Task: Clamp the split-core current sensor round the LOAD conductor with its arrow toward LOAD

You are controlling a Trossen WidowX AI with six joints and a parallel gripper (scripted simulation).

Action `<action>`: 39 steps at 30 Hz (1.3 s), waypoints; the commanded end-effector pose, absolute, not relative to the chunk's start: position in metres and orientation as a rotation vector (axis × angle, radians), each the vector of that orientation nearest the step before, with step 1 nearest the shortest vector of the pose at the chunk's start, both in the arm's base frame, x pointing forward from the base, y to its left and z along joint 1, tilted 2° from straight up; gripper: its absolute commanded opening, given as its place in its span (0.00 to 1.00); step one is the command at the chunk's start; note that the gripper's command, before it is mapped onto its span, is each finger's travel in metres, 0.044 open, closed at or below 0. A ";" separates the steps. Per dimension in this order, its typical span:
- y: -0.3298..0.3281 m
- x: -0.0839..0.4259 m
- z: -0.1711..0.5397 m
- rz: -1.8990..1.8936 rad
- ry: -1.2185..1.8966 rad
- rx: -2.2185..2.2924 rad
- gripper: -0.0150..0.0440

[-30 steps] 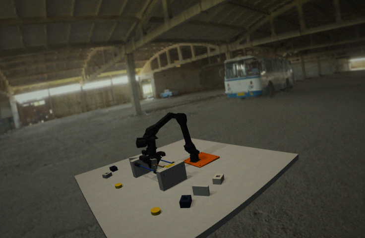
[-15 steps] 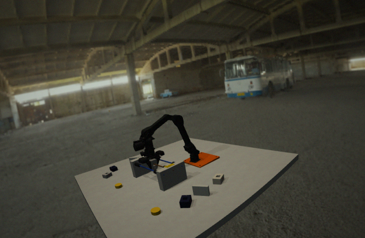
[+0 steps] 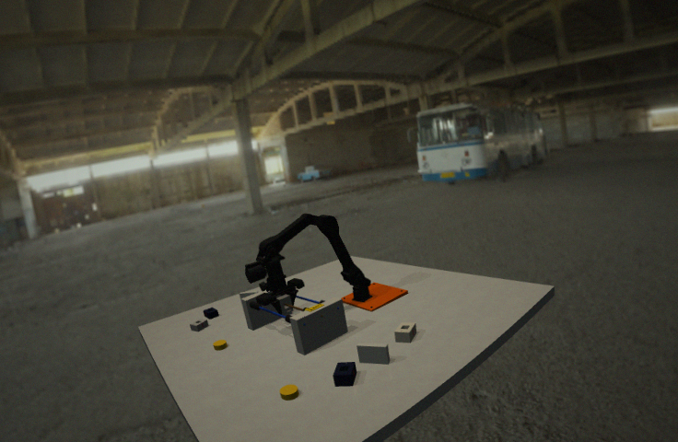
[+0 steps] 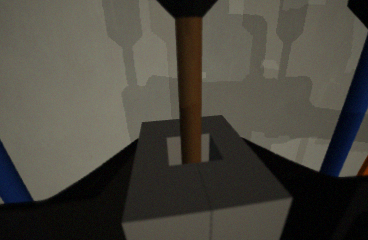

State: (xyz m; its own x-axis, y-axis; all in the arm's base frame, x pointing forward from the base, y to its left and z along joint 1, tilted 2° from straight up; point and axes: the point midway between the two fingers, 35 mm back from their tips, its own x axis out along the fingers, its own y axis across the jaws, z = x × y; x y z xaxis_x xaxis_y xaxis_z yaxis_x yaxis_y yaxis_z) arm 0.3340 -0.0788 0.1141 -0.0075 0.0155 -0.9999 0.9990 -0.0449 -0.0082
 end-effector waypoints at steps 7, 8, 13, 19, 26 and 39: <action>-0.080 0.335 0.112 -1.244 1.197 1.250 0.25; -0.080 0.335 0.111 -1.244 1.198 1.250 0.25; -0.080 0.336 0.111 -1.237 1.197 1.250 0.30; -0.080 0.336 0.111 -1.237 1.197 1.250 0.57; -0.080 0.336 0.111 -1.237 1.197 1.250 0.68; -0.080 0.336 0.111 -1.237 1.197 1.250 0.68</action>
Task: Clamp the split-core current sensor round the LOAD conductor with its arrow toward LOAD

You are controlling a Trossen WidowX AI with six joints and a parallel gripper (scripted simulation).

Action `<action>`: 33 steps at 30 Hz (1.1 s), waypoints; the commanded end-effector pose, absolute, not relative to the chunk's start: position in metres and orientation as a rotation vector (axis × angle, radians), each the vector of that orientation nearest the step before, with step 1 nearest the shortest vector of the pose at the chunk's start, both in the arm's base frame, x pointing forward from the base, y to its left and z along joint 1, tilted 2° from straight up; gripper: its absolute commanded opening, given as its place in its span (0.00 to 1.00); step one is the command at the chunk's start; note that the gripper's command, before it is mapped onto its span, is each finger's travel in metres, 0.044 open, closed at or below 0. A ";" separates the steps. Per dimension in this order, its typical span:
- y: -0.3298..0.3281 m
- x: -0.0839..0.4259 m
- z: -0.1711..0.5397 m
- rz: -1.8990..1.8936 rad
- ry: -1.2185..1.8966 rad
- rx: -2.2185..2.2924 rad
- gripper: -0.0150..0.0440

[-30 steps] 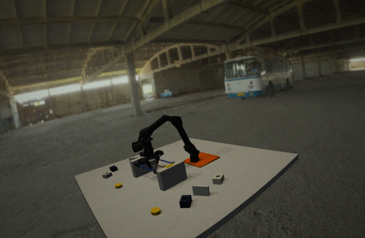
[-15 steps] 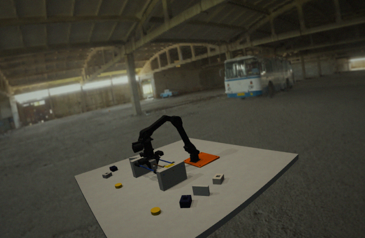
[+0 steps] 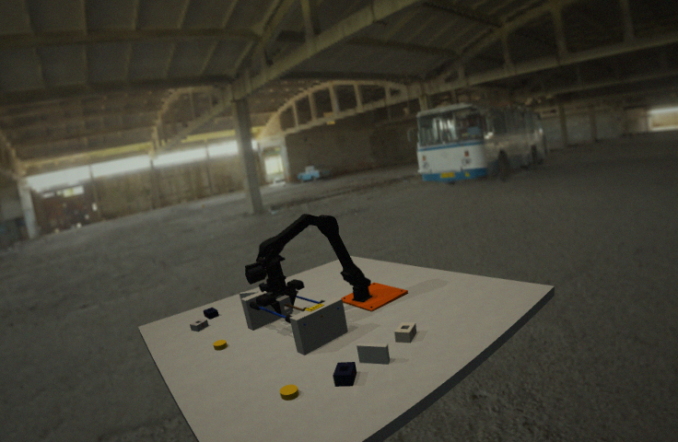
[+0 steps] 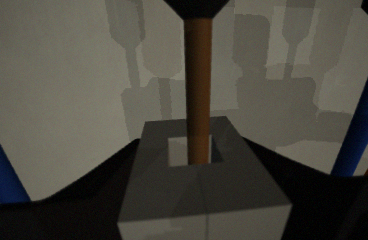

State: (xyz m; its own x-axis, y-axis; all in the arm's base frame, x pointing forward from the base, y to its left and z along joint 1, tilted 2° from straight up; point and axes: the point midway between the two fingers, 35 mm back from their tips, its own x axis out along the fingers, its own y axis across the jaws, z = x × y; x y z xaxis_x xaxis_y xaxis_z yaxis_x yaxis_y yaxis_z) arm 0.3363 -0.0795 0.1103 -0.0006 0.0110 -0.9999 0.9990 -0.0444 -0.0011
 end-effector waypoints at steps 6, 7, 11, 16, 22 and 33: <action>-0.080 0.336 0.111 -1.237 1.197 1.250 0.68; -0.080 0.336 0.111 -1.237 1.197 1.250 0.68; -0.080 0.336 0.111 -1.237 1.197 1.250 0.68; -0.080 0.336 0.111 -1.237 1.197 1.250 0.68; -0.080 0.336 0.110 -1.237 1.197 1.250 0.62; -0.080 0.336 0.110 -1.237 1.197 1.250 0.49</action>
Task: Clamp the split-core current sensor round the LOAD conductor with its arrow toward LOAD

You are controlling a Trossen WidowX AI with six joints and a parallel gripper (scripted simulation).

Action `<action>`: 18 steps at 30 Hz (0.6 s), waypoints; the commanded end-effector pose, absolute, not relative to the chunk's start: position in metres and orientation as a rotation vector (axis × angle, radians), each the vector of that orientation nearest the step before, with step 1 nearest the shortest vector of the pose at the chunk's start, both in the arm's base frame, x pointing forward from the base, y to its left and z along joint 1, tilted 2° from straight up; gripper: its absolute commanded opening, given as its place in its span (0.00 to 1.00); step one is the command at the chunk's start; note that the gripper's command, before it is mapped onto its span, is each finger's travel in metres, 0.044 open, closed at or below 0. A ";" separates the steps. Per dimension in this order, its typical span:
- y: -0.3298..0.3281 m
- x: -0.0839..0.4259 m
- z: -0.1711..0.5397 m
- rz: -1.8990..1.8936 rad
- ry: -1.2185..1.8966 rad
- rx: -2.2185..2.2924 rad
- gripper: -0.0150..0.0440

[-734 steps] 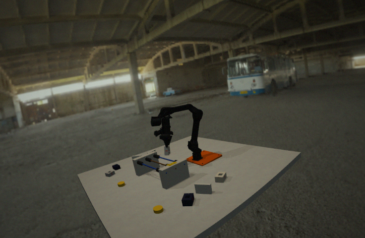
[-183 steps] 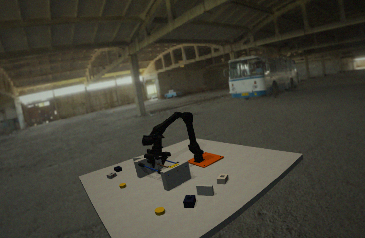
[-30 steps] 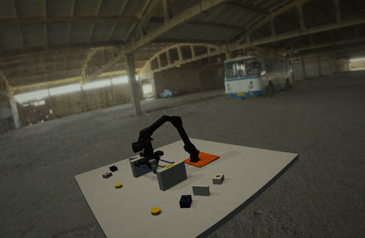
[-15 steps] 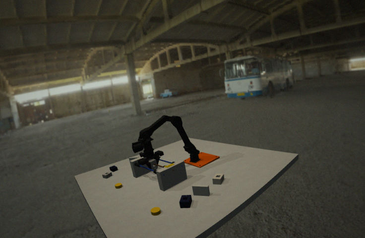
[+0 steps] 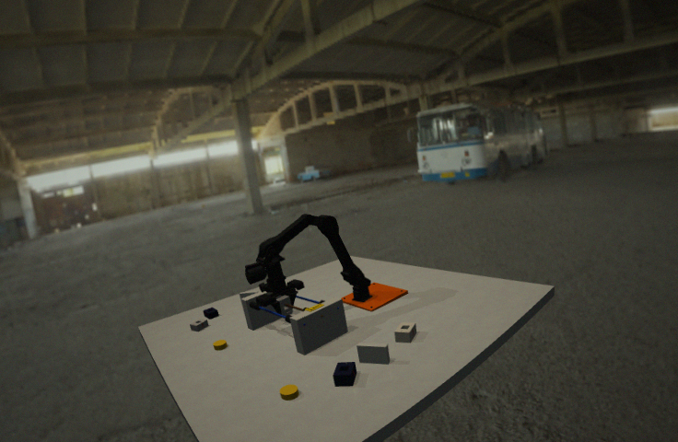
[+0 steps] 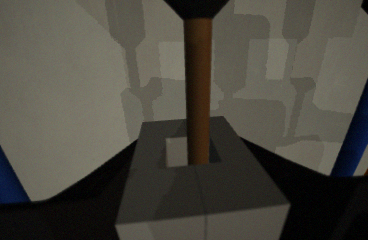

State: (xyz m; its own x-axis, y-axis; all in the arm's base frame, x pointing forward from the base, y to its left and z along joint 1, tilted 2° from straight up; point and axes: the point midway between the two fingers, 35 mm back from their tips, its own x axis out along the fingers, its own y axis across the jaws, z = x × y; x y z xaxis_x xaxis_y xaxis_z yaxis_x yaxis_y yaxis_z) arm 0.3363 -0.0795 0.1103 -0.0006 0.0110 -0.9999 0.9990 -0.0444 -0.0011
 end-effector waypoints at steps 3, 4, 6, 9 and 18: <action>-0.080 0.336 0.110 -1.237 1.197 1.250 0.46; -0.080 0.336 0.110 -1.237 1.197 1.250 0.45; -0.080 0.336 0.110 -1.237 1.197 1.250 0.42; -0.080 0.337 0.111 -1.215 1.172 1.266 0.29; -0.080 0.338 0.111 -1.199 1.148 1.274 0.25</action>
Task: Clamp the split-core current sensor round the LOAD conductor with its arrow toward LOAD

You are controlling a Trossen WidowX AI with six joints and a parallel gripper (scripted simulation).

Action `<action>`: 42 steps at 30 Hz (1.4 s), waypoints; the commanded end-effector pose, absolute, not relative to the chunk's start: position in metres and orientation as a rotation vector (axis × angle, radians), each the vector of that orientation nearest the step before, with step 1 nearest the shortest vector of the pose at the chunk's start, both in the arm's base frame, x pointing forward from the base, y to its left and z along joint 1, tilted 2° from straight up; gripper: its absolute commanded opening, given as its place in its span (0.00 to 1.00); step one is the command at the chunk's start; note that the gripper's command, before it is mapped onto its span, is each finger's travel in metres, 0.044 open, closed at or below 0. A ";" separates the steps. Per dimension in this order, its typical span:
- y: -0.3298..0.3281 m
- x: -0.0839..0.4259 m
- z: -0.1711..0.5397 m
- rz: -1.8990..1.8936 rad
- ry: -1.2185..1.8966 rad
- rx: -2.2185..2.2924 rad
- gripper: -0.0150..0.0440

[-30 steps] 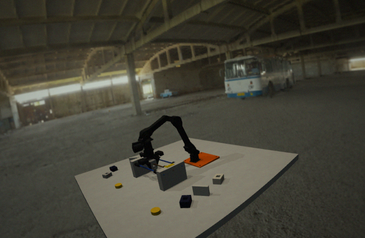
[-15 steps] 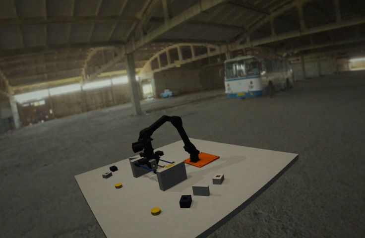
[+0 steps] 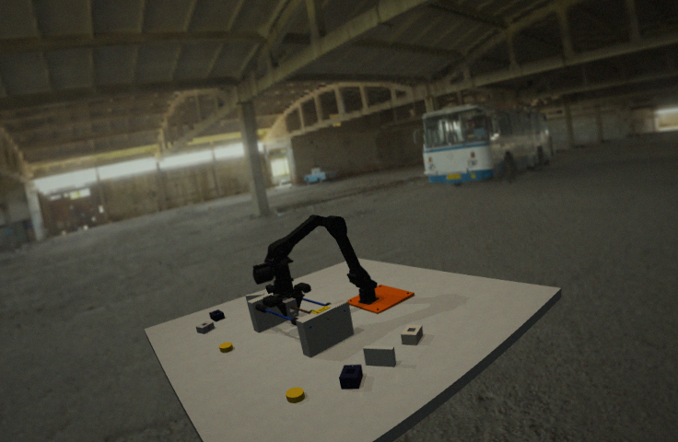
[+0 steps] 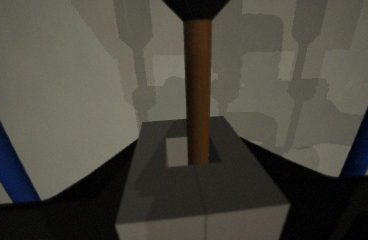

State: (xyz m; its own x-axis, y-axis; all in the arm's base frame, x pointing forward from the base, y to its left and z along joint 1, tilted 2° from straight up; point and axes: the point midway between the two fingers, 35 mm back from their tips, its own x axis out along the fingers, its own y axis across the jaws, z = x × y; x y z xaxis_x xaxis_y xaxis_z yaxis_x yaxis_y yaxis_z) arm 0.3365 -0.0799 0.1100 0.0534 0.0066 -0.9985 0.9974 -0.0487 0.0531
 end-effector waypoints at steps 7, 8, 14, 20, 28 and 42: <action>-0.080 0.337 0.111 -1.200 1.150 1.275 0.25; -0.080 0.336 0.110 -1.201 1.151 1.275 0.25; -0.080 0.334 0.110 -1.202 1.153 1.275 0.25; -0.080 0.335 0.106 -1.202 1.153 1.275 0.25; -0.080 0.335 0.109 -1.202 1.152 1.276 0.57; -0.080 0.335 0.109 -1.202 1.152 1.276 0.68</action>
State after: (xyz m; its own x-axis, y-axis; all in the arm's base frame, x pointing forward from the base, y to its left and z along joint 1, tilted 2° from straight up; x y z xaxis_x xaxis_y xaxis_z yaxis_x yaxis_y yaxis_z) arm 0.3347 -0.0798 0.1092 0.0532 0.0066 -0.9986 0.9974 -0.0496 0.0528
